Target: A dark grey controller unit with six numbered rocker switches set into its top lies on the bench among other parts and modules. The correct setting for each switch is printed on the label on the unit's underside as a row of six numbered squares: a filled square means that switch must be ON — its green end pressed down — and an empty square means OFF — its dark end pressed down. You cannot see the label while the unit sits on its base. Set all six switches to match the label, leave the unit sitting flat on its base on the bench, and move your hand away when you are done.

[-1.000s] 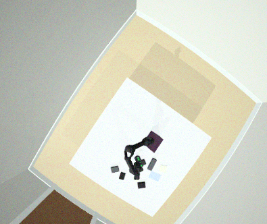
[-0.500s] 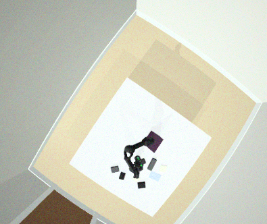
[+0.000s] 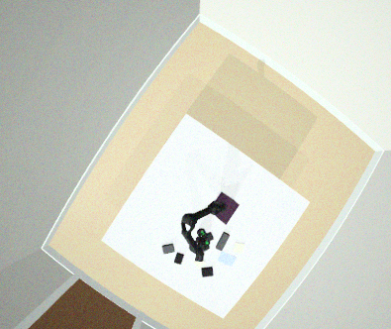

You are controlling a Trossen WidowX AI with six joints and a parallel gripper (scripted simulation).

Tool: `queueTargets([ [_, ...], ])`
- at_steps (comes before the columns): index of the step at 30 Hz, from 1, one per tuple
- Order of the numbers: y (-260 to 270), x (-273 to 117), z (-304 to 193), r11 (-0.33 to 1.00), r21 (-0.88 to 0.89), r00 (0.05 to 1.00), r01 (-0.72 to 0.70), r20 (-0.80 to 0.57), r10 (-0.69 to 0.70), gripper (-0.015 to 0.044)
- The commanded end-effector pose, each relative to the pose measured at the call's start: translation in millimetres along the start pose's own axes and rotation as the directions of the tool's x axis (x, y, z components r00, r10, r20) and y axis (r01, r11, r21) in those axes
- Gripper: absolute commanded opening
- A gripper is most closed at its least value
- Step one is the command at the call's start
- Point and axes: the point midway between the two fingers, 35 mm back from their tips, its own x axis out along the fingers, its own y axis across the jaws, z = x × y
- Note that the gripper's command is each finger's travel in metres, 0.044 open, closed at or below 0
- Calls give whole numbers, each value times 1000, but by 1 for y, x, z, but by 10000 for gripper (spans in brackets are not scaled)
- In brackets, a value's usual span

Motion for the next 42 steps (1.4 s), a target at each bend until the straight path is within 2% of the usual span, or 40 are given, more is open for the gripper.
queueTargets([
  [1, 1, 2, 0, 1000, -7, 1000, -1, -6, 1, 0],
  [11, 1, 2, 0, 1000, -7, 1000, -1, -6, 1, 0],
  [17, 1, -43, 0, 1000, -8, 1000, -2, -5, 2, 0],
  [31, 2, -43, 20, 1000, -4, 1000, -2, -4, 2, 0],
  [42, 1, -25, 20, 1000, -4, 1000, -2, -4, 2, 0],
])
